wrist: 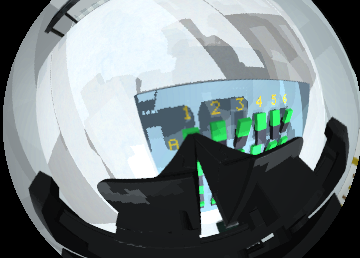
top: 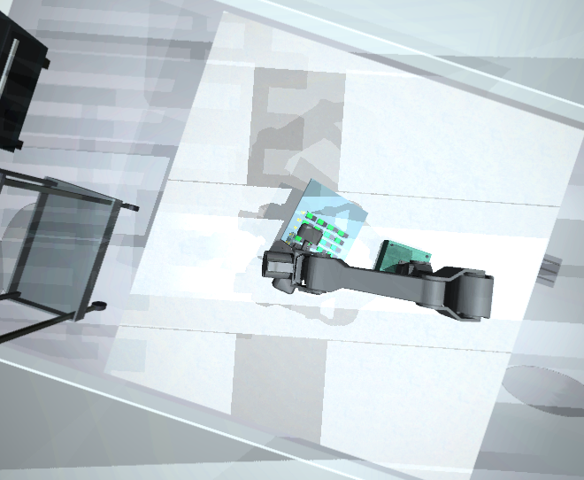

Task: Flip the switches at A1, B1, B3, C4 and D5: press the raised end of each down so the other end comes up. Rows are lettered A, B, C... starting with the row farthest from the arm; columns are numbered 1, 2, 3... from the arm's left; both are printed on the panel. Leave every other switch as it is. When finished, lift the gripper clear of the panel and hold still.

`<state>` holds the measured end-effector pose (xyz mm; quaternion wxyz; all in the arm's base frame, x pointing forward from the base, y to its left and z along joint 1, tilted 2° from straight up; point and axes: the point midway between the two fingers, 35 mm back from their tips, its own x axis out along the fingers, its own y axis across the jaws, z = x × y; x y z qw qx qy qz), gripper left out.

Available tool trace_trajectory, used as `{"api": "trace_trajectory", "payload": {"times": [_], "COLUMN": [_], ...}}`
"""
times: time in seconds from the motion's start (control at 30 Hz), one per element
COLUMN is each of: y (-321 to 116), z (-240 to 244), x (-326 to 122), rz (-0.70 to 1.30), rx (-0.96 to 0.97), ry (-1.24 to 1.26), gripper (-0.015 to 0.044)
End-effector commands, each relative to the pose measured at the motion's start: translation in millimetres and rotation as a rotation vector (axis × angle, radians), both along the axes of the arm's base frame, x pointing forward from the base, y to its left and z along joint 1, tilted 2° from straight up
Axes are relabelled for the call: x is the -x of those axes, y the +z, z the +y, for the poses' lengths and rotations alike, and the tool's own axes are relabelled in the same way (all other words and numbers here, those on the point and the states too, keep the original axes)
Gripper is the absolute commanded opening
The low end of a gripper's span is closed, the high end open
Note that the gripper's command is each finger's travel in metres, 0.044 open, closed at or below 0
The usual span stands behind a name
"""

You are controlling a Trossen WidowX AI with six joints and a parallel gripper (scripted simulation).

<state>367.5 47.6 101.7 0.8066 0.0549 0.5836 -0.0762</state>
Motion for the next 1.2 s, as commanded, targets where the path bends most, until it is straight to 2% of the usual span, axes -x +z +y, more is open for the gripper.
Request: {"api": "trace_trajectory", "payload": {"times": [0.0, 0.7, 0.8, 0.87, 1.03, 1.17], "y": [-2, 1, 44, 57, 57, 44], "z": [1, 0, 4, 5, 5, 13], "x": [-1, 0, 15, 21, 23, 59], "rz": [0.001, -0.002, -0.018, -0.023, -0.022, -0.019], "rx": [-0.003, 0.000, 0.001, 0.002, 0.002, 0.001], "ry": [0.005, 0.000, 0.004, 0.005, 0.005, 0.005], "gripper": [0.0000, 0.0000, 0.0000, 0.0000, 0.0000, 0.0000]}}
